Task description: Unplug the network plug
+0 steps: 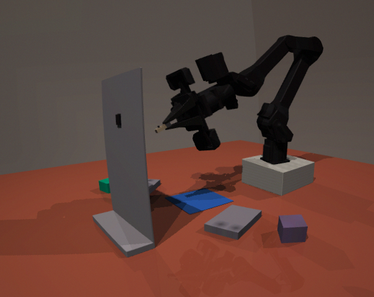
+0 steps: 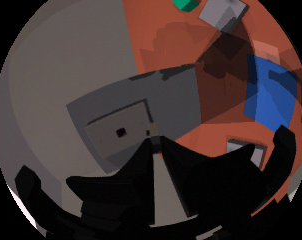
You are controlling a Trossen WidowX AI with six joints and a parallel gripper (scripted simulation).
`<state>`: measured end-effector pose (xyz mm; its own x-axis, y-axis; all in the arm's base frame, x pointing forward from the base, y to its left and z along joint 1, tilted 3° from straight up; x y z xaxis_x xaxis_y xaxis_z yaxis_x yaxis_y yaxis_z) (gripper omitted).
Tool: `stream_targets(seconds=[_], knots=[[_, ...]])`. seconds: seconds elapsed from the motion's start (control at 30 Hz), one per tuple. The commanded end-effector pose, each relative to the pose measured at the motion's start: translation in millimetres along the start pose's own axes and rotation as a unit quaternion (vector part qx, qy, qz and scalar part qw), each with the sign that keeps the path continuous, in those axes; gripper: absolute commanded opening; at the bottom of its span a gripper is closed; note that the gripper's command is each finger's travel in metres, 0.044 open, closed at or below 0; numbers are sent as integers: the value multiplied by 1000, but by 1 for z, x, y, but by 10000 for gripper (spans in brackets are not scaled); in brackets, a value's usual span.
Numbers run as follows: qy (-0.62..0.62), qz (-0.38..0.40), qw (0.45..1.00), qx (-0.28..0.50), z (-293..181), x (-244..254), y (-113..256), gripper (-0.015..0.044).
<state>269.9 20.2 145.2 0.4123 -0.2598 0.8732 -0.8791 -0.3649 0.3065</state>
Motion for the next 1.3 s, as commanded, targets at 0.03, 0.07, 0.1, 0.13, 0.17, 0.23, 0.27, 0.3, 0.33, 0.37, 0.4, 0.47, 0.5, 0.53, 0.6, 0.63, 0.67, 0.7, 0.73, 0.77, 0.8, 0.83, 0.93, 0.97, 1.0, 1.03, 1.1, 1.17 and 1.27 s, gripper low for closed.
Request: stream_targets(seconds=[0.03, 0.07, 0.1, 0.13, 0.17, 0.23, 0.27, 0.3, 0.33, 0.37, 0.4, 0.47, 0.5, 0.53, 0.6, 0.63, 0.67, 0.7, 0.73, 0.77, 0.8, 0.83, 0.93, 0.97, 1.0, 1.03, 1.1, 1.17, 1.27], knots=[[-8, -28, 999, -31, 4, -8, 0, 0], [-11, -37, 999, -39, 6, -11, 0, 0], [-14, -45, 998, -46, 7, -14, 1, 0], [-16, -54, 997, -54, 8, -17, 1, 0], [-18, -63, 996, -61, 9, -21, 1, 0], [-22, -81, 994, -77, 12, -27, 3, 0], [-24, -90, 992, -84, 13, -30, 3, 0], [-25, -99, 991, -92, 14, -33, 4, 0], [-27, -108, 989, -99, 15, -37, 5, 0], [-28, -117, 987, -107, 16, -40, 6, 0], [-29, -126, 985, -114, 17, -43, 8, 0], [-30, -145, 981, -129, 19, -50, 10, 0], [-30, -154, 978, -137, 20, -53, 12, 0], [-30, -164, 975, -144, 21, -56, 14, 0], [-30, -182, 970, -159, 23, -62, 17, 0], [-30, -192, 967, -166, 23, -65, 19, 0], [-29, -201, 964, -173, 24, -68, 21, 0], [-28, -211, 960, -180, 25, -71, 23, 0], [-27, -221, 957, -187, 26, -74, 25, 0], [-26, -230, 953, -194, 27, -77, 28, 0], [-25, -240, 949, -201, 27, -80, 30, 0], [-24, -248, 946, -207, 28, -82, 32, 0], [-22, -254, 943, -212, 28, -84, 34, 0], [-22, -254, 943, -212, 29, -85, 33, 0], [-22, -254, 943, -212, 29, -85, 33, 0], [-22, -254, 943, -212, 29, -86, 32, 0], [-22, -254, 943, -212, 30, -88, 31, 0], [-22, -254, 943, -212, 31, -90, 30, 0], [-22, -254, 943, -212, 32, -93, 28, 0]])
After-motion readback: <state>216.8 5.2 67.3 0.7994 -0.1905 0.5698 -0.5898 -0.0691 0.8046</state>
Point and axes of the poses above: the point midway between the two fingers, 35 mm back from their tips, its own y axis back along the fingers, its own x axis across the jaws, z = x × y, the point moved 3 cm from there along y, back along the fingers, and after that the axes turned 11 degrees about -y, right-handed, at the moved point
